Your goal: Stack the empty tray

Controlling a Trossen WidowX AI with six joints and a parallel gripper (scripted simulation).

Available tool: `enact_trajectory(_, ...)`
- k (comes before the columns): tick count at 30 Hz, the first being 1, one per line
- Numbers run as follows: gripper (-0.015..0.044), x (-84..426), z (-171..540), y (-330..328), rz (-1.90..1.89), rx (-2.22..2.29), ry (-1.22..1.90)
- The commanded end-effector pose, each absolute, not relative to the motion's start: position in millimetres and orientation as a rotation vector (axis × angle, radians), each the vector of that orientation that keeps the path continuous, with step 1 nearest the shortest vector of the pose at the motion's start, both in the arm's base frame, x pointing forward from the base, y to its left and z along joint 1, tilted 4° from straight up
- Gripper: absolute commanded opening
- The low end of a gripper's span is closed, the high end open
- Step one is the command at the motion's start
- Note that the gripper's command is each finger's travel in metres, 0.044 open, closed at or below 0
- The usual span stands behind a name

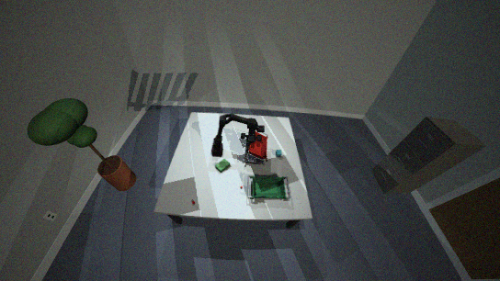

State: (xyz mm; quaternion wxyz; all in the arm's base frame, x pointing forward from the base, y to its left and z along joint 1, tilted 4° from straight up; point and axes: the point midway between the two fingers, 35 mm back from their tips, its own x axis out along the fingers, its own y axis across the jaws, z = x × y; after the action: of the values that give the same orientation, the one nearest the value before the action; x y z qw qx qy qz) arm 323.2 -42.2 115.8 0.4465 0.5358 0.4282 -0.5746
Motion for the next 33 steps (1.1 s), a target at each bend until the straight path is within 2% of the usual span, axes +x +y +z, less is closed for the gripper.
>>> enact_trajectory(1,0.0000,326,111,-43,-1.412,1.333,1.046)
enact_trajectory(33,0.0000,311,79,-41,-1.413,1.333,1.047)
